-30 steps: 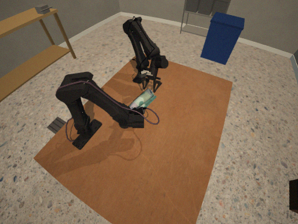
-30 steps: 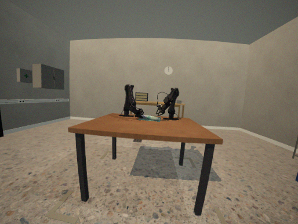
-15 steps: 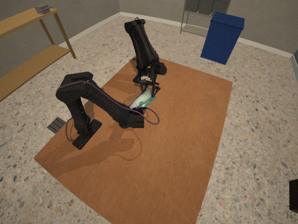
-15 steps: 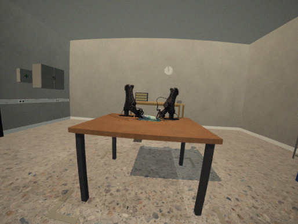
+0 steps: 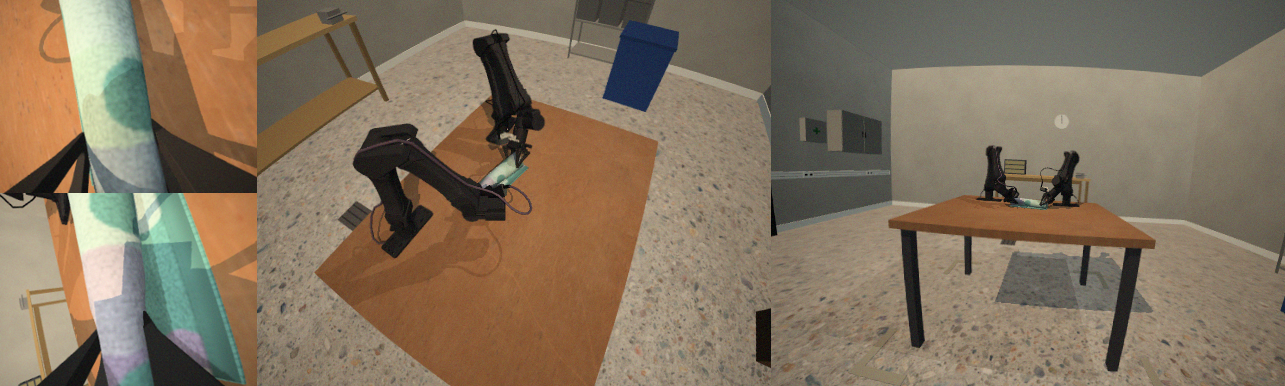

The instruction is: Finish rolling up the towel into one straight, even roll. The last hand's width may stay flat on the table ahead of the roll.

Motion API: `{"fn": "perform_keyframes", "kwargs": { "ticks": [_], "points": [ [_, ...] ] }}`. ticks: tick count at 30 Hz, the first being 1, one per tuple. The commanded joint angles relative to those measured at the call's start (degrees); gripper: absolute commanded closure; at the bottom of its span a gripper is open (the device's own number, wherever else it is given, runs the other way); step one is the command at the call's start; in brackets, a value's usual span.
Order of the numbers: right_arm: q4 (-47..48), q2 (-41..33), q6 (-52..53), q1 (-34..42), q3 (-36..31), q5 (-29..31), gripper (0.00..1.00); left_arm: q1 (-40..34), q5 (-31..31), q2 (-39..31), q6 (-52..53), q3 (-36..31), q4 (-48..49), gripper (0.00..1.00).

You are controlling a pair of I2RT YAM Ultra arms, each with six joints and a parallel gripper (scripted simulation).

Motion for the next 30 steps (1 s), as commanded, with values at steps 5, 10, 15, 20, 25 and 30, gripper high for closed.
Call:
{"fn": "perform_keyframes", "kwargs": {
  "ticks": [5,10,15,20,25,30],
  "points": [
    [0.54,0.74,-0.75,-0.52,1.44,-0.72,0.7,-0.76,0.31,0.5,-0.63,1.38,1.13,0.54],
    [0.54,0.74,-0.75,-0.52,1.44,-0.72,0.7,-0.77,0.31,0.5,-0.64,1.38,1.13,0.57],
    [0.54,0.74,-0.75,-0.52,1.44,-0.72,0.7,-0.77,0.31,0.52,-0.64,1.38,1.15,0.61],
    [0.54,0.74,-0.75,-0.52,1.44,-0.72,0.7,-0.78,0.3,0.53,-0.65,1.38,1.17,0.63],
    [0.54,0.74,-0.75,-0.52,1.44,-0.72,0.7,-0.78,0.3,0.54,-0.65,1.38,1.18,0.64],
    [0.51,0.71,-0.75,-0.52,1.45,-0.72,0.66,-0.78,0.3,0.54,-0.65,1.38,1.18,0.65]
  ]
}}
